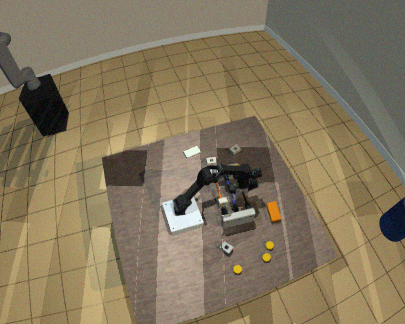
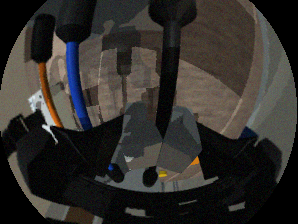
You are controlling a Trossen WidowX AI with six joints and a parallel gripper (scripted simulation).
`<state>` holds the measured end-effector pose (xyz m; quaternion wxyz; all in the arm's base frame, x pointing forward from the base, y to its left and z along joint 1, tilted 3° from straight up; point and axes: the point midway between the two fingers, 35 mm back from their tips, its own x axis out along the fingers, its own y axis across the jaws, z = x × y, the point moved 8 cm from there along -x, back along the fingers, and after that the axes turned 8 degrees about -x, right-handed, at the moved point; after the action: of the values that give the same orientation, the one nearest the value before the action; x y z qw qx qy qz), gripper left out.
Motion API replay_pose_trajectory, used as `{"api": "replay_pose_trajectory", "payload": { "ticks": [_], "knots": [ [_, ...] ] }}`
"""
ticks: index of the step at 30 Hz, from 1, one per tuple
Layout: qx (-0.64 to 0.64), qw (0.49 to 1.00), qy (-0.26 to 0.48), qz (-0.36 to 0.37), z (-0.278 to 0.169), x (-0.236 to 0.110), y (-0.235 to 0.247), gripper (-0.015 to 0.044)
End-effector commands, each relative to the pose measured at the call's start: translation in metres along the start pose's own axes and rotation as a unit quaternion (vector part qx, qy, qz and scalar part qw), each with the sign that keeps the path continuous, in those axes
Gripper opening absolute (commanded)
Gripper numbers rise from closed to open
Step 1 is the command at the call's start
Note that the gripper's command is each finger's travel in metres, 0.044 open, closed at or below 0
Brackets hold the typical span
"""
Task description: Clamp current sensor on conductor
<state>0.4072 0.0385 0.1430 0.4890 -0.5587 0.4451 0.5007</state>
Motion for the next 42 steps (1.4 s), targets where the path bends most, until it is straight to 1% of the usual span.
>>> {"api": "replay_pose_trajectory", "payload": {
  "ticks": [1,15,30,42],
  "knots": [
    [0.000,1.000,0.000,0.001,0.000,0.001,0.000,0.0000],
    [0.000,1.000,0.000,0.000,0.000,-0.002,0.000,0.0000],
    [-0.002,1.000,-0.002,0.003,0.000,-0.023,-0.001,0.0000],
    [0.000,1.000,-0.001,0.005,0.000,-0.020,0.000,0.0000]
  ]
}}
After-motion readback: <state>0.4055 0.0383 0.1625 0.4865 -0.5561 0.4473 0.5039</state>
